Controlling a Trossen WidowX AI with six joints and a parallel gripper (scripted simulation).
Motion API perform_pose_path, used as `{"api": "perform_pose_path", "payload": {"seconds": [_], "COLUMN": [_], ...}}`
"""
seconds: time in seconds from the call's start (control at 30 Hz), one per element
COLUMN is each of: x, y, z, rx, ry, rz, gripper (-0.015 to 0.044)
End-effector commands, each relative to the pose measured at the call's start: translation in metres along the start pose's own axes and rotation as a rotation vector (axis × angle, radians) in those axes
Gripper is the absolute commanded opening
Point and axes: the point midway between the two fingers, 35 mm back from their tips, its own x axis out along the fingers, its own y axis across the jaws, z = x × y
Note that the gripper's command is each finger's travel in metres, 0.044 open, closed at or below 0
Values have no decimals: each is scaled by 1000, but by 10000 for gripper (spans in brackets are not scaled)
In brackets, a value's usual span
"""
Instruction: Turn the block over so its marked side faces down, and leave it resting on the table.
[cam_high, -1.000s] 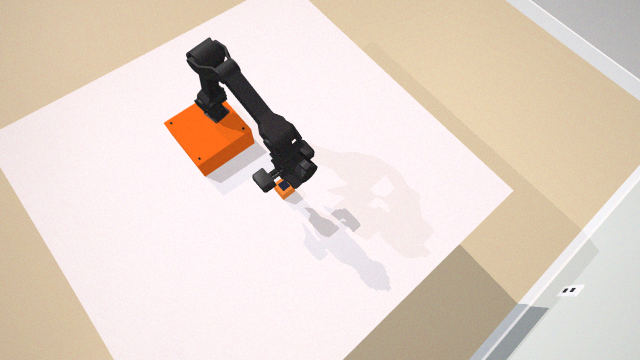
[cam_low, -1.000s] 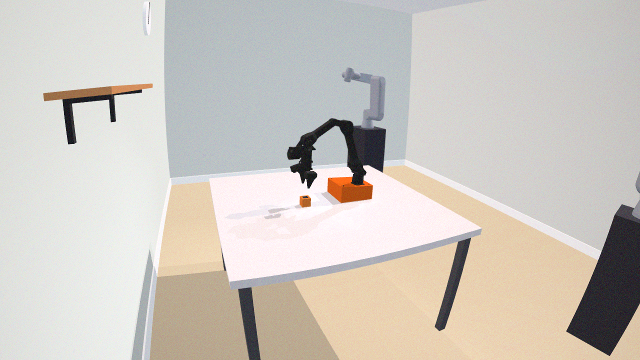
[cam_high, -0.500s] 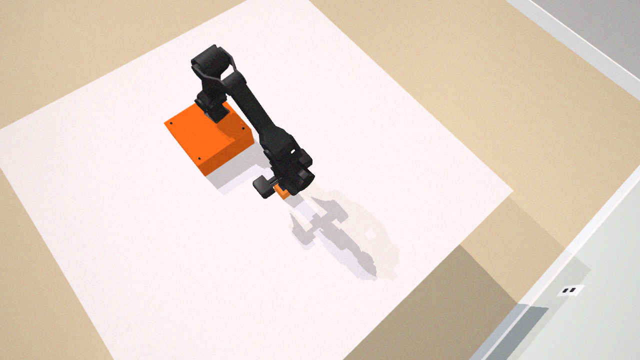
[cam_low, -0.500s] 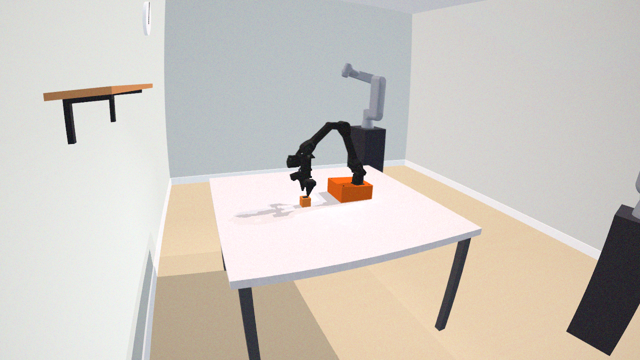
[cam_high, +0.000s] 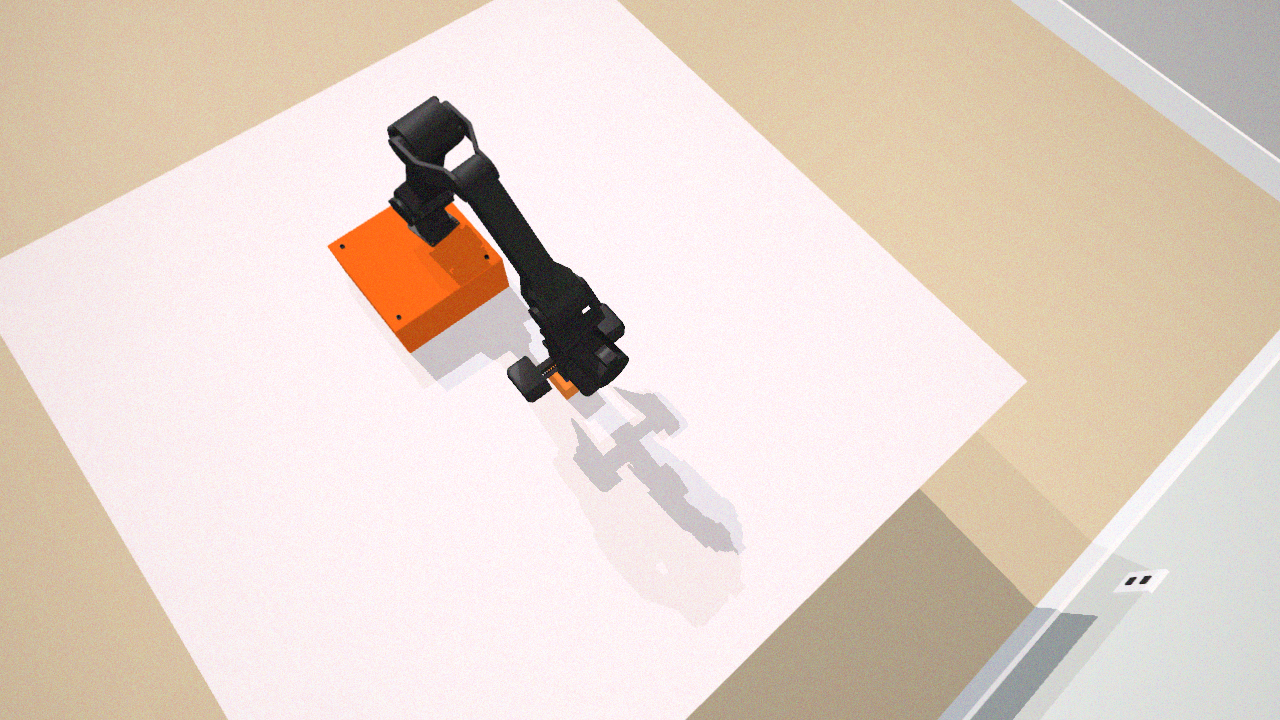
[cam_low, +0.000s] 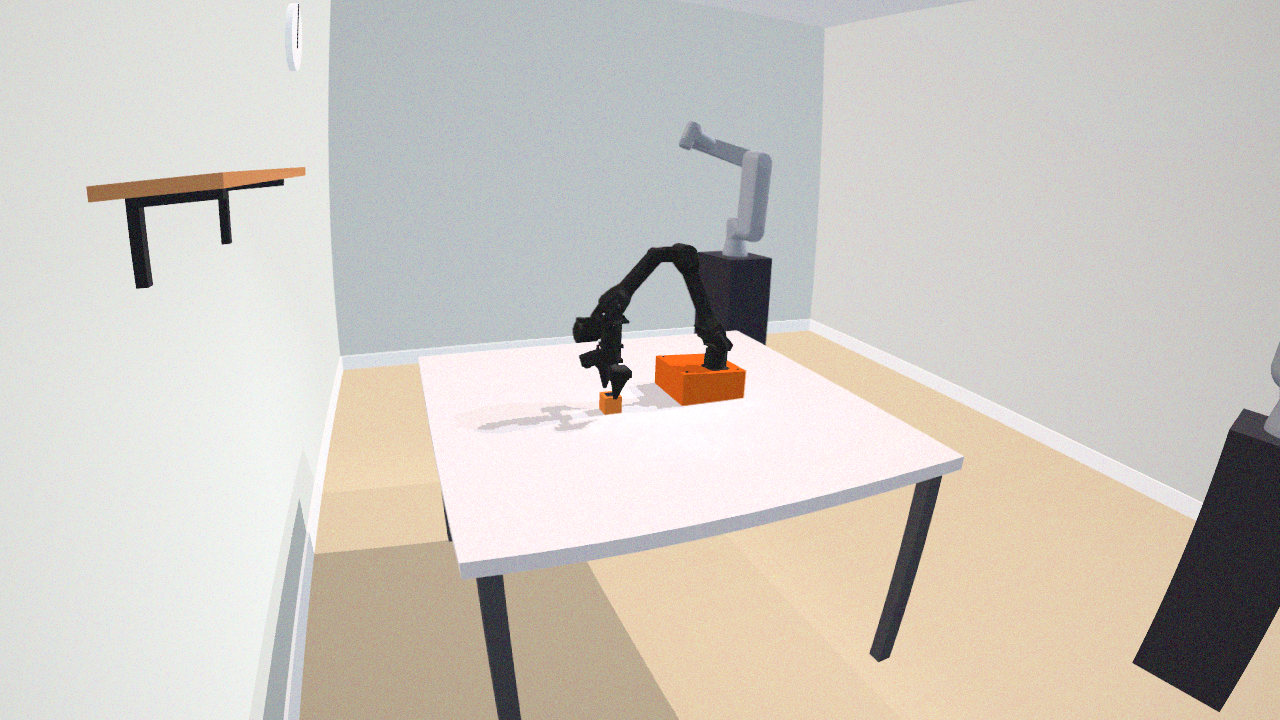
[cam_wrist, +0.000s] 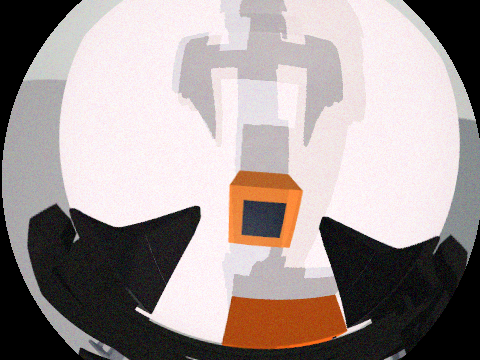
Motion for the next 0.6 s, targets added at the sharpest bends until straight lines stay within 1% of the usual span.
{"api": "perform_pose_path", "payload": {"seconds": [0.0,0.37,0.57], "x": [11,25,25], "y": [-1,-1,-1], "z": [-3,-3,-3], "rx": [-5,-5,-5], "ry": [13,13,13], "rz": [-7,-7,-7], "gripper": [440,440,282]}}
